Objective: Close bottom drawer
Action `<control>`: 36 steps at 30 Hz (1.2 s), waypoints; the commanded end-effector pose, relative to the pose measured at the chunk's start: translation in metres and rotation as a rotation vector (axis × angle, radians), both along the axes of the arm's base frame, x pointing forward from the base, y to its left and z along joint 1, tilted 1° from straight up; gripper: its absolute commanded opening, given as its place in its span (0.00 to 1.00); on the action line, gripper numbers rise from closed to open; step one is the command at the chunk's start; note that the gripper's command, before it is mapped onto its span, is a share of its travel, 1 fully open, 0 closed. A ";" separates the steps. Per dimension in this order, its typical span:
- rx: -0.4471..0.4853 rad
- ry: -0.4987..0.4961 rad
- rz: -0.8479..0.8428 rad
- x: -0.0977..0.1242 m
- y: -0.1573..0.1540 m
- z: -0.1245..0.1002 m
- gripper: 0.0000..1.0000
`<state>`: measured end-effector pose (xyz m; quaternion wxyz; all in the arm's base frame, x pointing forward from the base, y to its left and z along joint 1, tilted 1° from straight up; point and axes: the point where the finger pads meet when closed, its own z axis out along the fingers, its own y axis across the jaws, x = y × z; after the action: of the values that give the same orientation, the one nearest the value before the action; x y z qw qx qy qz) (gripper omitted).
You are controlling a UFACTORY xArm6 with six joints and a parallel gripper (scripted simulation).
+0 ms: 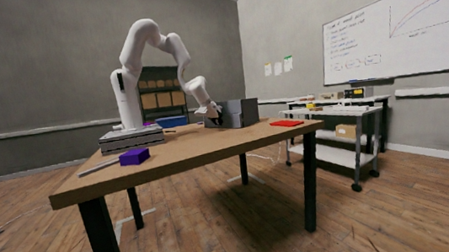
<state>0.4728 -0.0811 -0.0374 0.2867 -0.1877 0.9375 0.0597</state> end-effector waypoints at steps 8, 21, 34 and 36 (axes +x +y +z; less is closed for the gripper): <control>0.000 -0.003 0.001 0.016 0.006 0.001 0.00; 0.000 -0.003 0.001 0.016 0.006 0.001 0.00; 0.000 -0.003 0.001 0.016 0.006 0.001 0.60; 0.000 -0.003 0.001 0.016 0.006 0.001 0.60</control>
<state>0.4877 -0.0743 -0.0376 0.2871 -0.1886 0.9372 0.0606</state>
